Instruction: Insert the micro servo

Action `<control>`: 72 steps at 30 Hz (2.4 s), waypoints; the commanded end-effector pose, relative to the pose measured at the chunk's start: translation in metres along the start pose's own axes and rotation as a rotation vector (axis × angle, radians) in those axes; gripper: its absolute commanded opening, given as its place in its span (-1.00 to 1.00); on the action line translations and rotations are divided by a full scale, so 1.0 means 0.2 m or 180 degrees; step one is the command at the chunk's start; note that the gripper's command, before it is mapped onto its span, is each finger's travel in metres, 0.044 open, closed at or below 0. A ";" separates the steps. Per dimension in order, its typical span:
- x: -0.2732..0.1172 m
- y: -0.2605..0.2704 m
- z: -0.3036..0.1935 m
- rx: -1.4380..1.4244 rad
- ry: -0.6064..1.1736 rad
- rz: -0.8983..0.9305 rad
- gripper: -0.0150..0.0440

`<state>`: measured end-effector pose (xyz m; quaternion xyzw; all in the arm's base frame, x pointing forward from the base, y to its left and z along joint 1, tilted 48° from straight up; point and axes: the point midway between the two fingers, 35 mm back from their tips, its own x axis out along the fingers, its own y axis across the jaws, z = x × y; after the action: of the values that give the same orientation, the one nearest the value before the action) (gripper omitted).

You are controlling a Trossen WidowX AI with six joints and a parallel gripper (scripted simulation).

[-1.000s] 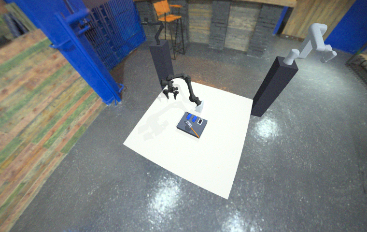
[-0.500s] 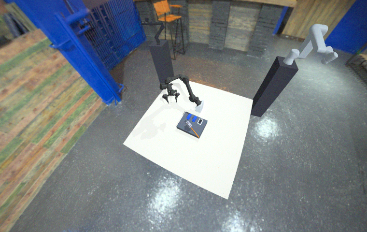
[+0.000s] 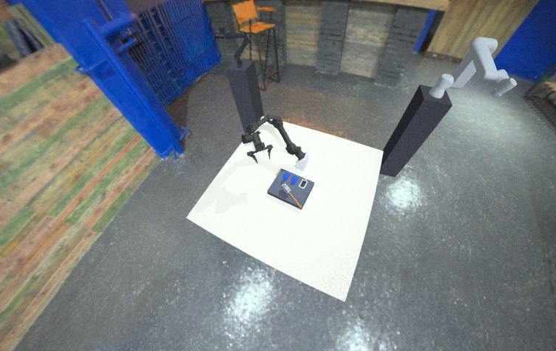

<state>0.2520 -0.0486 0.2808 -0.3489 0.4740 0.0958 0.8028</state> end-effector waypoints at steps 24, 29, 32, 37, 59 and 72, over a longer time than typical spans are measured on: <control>0.41 0.10 0.04 0.2724 0.1039 -0.0111 1.00; 0.49 0.13 0.04 0.3211 0.1220 -0.0274 1.00; 0.53 0.15 0.04 0.3500 0.1317 -0.0394 1.00; 0.60 0.19 0.04 0.3975 0.1465 -0.0626 1.00; 0.89 0.34 0.03 0.5919 0.1555 -0.2092 1.00; 1.04 0.45 0.01 0.6907 0.1047 -0.3104 1.00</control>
<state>0.3208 -0.0202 0.0751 0.3491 0.2605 -0.6961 0.5707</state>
